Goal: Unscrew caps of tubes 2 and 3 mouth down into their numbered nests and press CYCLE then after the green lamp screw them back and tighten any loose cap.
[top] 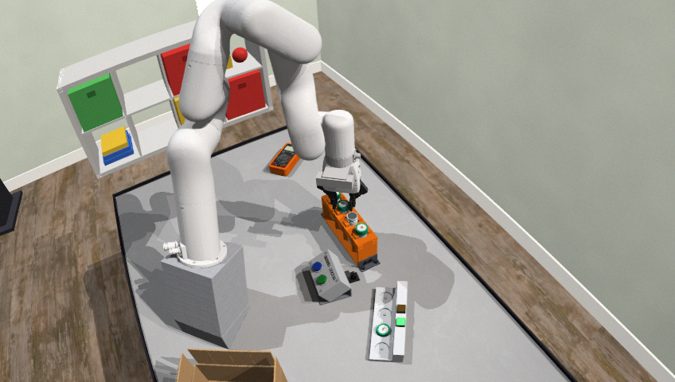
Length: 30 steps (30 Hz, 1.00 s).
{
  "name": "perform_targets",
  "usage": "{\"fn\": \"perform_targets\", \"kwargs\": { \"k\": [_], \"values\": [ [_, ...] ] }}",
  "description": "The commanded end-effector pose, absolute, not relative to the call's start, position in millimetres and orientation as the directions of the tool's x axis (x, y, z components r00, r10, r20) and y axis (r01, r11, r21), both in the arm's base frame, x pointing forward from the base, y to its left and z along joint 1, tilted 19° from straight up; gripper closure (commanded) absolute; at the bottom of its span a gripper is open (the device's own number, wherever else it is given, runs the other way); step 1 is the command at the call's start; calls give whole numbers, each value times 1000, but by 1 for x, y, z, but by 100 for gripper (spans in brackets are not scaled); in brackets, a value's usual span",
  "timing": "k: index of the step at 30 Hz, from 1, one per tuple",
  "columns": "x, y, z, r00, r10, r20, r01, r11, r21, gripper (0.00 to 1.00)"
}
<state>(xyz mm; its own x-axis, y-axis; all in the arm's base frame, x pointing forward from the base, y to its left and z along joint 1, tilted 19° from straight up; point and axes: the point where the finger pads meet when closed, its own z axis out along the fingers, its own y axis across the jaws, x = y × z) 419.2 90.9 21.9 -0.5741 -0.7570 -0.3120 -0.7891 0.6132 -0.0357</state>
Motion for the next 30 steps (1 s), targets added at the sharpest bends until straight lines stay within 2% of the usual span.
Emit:
{"fn": "perform_targets", "kwargs": {
  "k": [1, 5, 7, 9, 18, 27, 28, 30],
  "values": [
    [421, 90, 23, -333, -896, -295, -916, 381, -123, 54],
    [421, 90, 23, -158, -951, -266, -962, 209, -176, 54],
    [421, 90, 23, -158, -951, -266, -962, 209, -176, 54],
    [421, 90, 23, 9, -973, -232, -975, 43, -218, 54],
    [421, 90, 23, 381, -915, -130, -897, -332, -291, 54],
    [421, 90, 23, 392, -911, -128, -893, -343, -293, 54],
    [421, 90, 23, 392, -911, -128, -893, -343, -293, 100],
    [421, 90, 23, 392, -911, -128, -893, -343, -293, 100]
  ]
}}
